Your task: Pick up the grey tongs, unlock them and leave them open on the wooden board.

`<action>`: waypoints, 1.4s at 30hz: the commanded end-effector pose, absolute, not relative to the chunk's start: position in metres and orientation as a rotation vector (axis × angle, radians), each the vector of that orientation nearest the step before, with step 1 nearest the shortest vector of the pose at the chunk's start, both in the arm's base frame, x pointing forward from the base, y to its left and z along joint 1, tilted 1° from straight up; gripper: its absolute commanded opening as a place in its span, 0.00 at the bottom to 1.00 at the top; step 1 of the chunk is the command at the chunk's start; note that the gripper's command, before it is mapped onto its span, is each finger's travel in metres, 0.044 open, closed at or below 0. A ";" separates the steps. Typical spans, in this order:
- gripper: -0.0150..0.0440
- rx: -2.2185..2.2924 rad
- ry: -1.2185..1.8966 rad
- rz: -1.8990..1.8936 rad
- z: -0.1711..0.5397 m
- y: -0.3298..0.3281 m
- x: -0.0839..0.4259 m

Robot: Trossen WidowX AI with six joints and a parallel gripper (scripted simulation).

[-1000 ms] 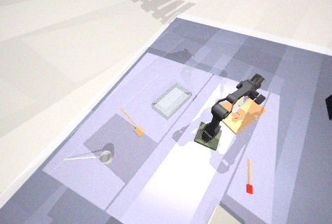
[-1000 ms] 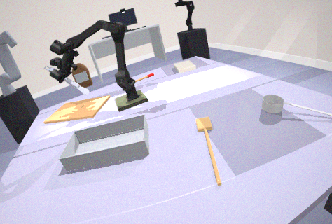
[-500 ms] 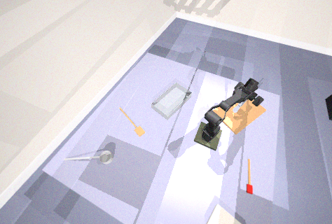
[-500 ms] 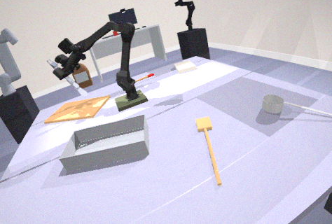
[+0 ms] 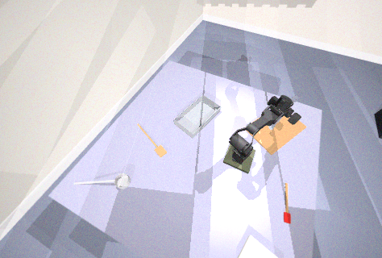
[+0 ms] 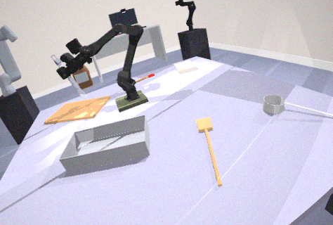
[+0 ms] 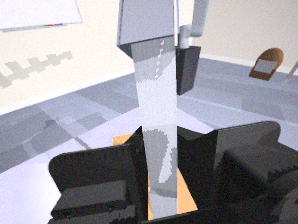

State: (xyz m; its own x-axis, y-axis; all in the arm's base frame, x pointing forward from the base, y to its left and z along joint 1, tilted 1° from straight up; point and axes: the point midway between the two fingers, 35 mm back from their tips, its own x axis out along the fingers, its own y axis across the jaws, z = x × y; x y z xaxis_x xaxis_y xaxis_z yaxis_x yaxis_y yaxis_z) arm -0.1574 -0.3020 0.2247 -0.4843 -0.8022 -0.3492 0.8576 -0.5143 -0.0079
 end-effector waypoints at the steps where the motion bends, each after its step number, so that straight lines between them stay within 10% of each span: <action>1: 0.00 0.349 0.213 -2.091 0.228 -0.300 -0.157; 42: 0.00 0.468 0.294 -2.070 0.224 -0.311 -0.163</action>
State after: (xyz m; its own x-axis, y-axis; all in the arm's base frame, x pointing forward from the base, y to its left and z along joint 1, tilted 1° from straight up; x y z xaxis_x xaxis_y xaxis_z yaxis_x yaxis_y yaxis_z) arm -0.1607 -0.3059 0.2185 -0.4740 -0.7711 -0.4251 0.8562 -0.5163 -0.0182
